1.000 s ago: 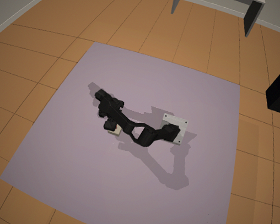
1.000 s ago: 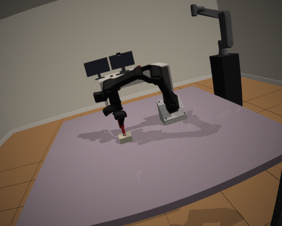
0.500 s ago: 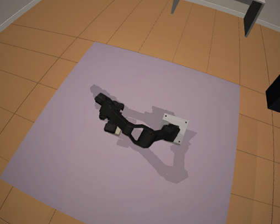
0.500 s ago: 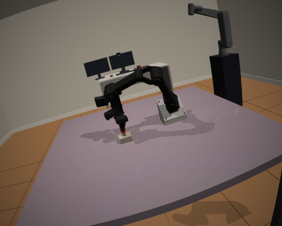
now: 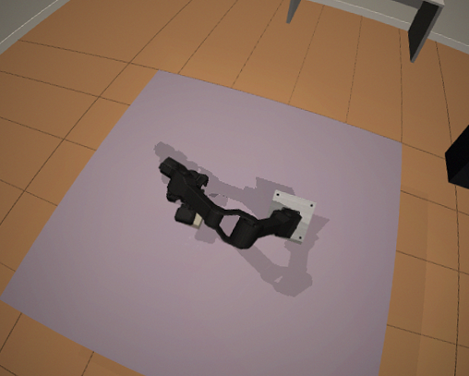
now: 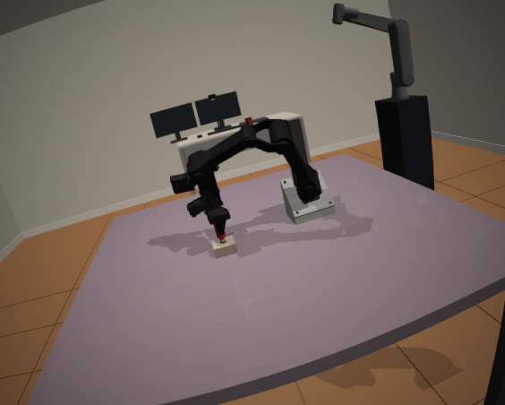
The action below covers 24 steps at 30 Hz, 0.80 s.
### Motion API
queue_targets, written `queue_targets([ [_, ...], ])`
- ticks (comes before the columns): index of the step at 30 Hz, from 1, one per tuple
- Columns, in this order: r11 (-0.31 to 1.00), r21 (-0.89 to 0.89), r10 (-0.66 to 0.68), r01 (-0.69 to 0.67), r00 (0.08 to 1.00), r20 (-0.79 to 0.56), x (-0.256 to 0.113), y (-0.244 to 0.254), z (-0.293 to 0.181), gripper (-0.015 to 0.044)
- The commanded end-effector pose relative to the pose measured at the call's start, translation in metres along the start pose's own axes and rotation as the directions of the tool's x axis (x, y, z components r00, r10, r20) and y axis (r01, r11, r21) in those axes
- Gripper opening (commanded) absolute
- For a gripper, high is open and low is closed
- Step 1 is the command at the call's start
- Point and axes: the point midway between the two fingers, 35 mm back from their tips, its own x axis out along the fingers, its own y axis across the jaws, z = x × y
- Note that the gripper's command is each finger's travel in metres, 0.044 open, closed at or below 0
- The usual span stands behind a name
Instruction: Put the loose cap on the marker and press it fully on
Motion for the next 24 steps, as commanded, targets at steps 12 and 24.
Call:
queue_targets([
  [12,1.0,0.0,-0.001,0.001,1.0,0.0,-0.003,0.0,0.0,0.044],
  [24,0.999,0.047,0.0,0.0,1.0,0.0,-0.07,-0.003,0.0,0.0387],
])
